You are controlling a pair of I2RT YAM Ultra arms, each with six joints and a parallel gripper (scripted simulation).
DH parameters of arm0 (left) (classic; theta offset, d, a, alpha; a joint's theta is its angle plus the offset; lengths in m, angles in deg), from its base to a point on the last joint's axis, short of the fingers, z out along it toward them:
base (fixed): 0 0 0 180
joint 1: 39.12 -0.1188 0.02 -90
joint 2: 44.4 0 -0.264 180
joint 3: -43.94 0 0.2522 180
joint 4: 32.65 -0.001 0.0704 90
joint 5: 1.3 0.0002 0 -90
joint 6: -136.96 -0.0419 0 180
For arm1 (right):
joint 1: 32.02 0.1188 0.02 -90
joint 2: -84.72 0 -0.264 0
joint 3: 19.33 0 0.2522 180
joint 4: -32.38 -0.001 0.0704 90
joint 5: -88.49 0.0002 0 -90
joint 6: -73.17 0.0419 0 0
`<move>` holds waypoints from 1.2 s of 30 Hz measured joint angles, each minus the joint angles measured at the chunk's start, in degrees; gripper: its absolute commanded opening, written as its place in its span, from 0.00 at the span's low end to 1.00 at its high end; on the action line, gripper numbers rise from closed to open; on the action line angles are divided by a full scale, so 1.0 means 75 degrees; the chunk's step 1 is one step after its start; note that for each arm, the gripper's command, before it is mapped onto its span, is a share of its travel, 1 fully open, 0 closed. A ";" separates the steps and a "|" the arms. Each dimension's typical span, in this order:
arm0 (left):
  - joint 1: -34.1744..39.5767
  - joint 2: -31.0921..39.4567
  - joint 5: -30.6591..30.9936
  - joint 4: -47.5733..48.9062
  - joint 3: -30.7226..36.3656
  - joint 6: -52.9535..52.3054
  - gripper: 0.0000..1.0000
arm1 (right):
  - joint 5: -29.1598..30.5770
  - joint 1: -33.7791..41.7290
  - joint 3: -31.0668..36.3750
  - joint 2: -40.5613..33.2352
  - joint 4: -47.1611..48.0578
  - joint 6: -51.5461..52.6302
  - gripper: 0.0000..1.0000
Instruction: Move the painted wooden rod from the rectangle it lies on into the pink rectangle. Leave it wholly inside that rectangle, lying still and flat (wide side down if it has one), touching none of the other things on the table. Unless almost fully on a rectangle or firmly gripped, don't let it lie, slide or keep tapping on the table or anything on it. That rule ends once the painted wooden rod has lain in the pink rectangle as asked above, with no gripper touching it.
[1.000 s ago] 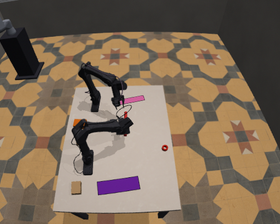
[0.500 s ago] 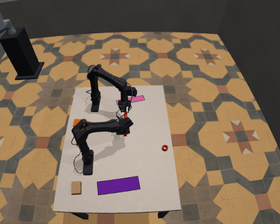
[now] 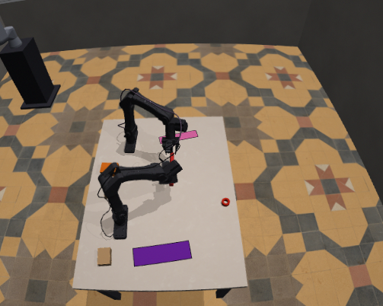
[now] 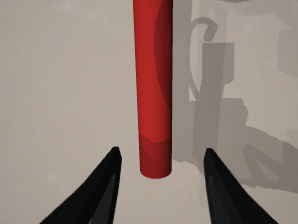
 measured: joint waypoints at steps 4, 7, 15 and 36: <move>0.0000 0.0000 0.0000 0.0003 0.0000 0.0000 0.57 | 0.0000 0.0000 0.0000 0.0000 0.0000 0.0000 0.19; 0.0000 -0.0023 0.0000 0.0079 -0.0003 0.0015 0.57 | 0.0000 0.0000 0.0000 0.0000 0.0000 0.0000 0.19; 0.0122 -0.0262 0.0000 0.0449 0.0038 0.0152 0.57 | 0.0000 0.0000 0.0000 0.0000 0.0000 0.0000 0.19; 0.0274 -0.0428 0.0000 0.0921 0.0146 0.0356 0.57 | 0.0000 0.0000 0.0000 0.0000 0.0000 0.0000 0.19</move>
